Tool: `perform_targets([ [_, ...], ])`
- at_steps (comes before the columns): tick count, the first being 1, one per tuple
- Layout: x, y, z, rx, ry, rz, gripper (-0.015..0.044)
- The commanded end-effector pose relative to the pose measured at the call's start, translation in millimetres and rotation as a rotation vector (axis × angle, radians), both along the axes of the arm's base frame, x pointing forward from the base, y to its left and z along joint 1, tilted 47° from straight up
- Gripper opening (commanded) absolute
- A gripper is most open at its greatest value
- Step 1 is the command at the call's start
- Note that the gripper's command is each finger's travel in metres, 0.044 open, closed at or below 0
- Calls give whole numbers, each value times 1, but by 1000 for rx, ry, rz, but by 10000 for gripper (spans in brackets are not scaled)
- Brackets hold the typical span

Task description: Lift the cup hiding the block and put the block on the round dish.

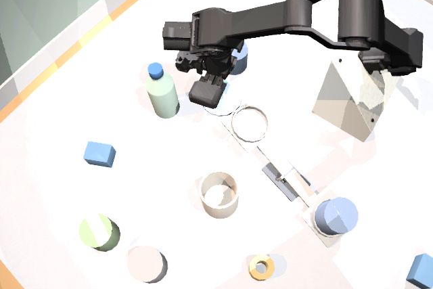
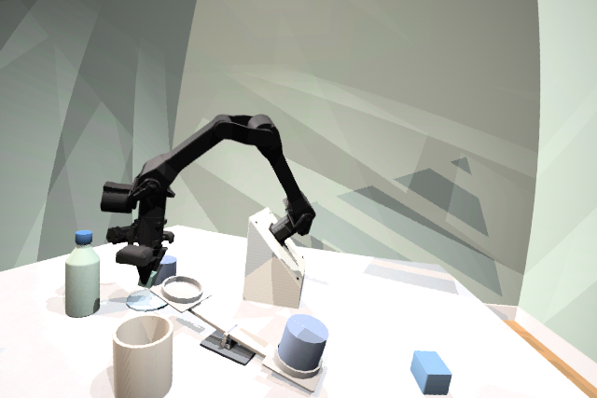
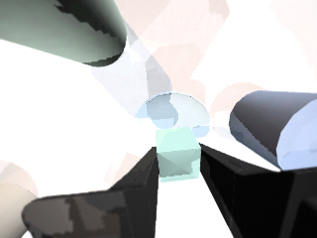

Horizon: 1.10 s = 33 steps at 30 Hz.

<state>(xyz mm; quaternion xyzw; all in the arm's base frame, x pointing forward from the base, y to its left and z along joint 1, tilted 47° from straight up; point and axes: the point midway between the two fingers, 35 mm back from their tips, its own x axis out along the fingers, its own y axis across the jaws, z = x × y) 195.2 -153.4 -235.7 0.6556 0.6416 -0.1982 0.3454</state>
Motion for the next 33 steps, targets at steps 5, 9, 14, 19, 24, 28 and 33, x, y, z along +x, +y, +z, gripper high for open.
perform_targets([
  [5,-2,16,-10,18,11,-4,0],
  [9,-2,19,-13,18,11,-4,0],
  [14,-1,24,-18,19,11,-4,0],
  [19,0,30,-24,19,11,-4,0],
  [24,1,26,-21,10,5,2,79],
  [28,1,26,-21,10,5,2,184],
  [33,1,26,-21,10,5,2,315],
])
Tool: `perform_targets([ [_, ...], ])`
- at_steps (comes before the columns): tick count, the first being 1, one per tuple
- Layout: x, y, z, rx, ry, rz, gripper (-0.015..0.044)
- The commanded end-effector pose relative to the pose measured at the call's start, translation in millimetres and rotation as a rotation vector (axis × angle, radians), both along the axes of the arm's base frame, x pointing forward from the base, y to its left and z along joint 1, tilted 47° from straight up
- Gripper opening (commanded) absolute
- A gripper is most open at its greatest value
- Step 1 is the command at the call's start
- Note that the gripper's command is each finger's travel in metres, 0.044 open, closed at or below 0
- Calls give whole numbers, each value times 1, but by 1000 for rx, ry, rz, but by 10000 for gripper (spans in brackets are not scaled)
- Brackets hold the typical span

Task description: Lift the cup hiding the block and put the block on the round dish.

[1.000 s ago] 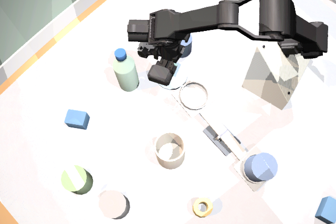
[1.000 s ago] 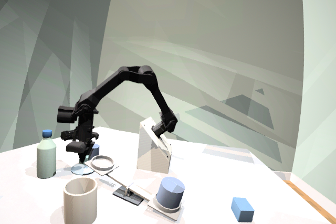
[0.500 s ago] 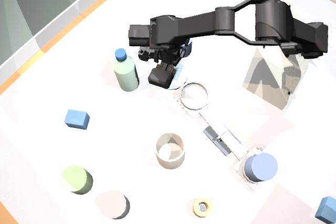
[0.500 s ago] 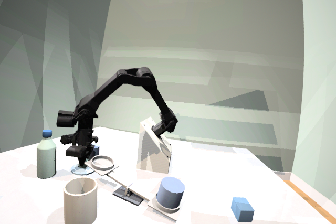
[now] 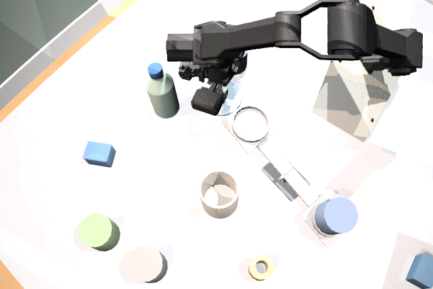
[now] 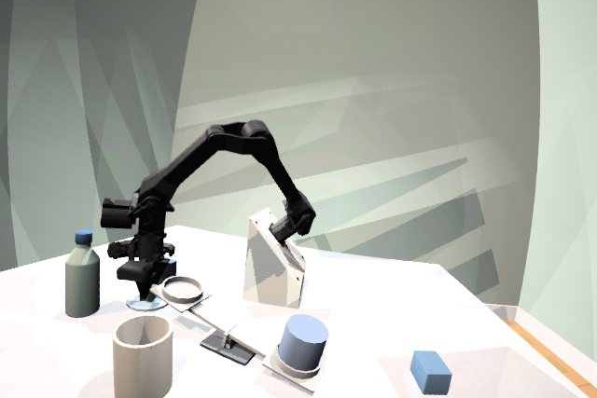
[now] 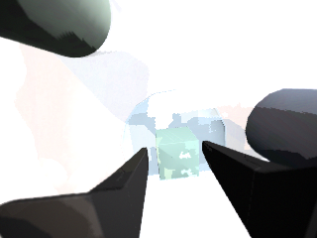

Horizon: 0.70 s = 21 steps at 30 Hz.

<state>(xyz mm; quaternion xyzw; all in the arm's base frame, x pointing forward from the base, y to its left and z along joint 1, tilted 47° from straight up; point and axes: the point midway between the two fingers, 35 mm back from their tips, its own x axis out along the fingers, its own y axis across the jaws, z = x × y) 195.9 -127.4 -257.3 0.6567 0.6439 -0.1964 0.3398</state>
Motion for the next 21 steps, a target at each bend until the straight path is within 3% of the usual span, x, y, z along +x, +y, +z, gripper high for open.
perform_targets([
  [1,0,0,0,-1,-1,1,341],
  [5,0,-4,3,-11,-11,-3,440],
  [21,-11,-60,59,2,4,-12,440],
])
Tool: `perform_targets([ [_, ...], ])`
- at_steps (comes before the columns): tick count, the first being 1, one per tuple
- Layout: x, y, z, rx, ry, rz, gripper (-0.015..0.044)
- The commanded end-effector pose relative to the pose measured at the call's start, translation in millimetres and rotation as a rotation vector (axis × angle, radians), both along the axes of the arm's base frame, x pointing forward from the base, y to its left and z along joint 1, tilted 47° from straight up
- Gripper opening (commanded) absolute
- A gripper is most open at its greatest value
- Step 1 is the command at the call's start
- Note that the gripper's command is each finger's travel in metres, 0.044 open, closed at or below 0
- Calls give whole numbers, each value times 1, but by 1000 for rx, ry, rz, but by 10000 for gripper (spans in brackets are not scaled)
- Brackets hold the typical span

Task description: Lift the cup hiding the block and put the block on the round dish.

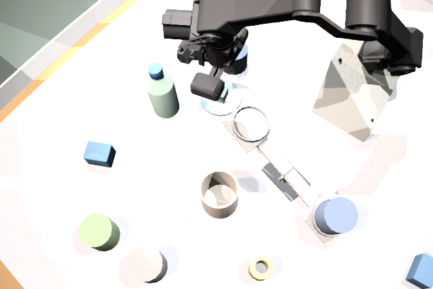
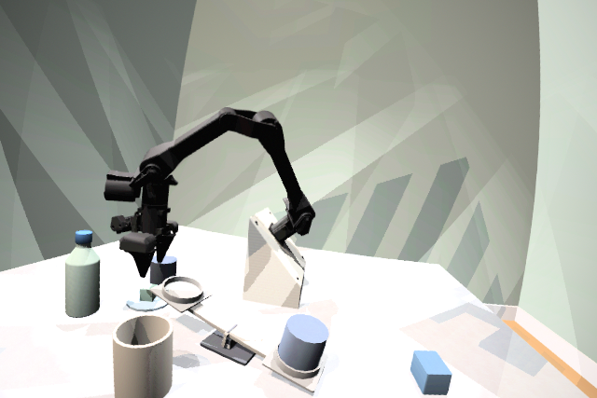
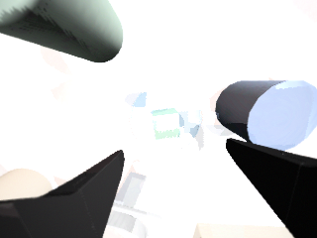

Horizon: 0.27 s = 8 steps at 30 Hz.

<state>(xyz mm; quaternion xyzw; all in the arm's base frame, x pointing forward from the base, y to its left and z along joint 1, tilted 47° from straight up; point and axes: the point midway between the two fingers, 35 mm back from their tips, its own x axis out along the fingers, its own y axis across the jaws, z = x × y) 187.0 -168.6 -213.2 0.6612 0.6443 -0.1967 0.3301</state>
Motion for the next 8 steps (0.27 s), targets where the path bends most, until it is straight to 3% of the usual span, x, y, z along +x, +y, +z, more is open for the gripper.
perform_targets([
  [1,-4,-25,22,-15,-8,-4,440],
  [8,-5,-30,27,-15,-8,-6,440],
])
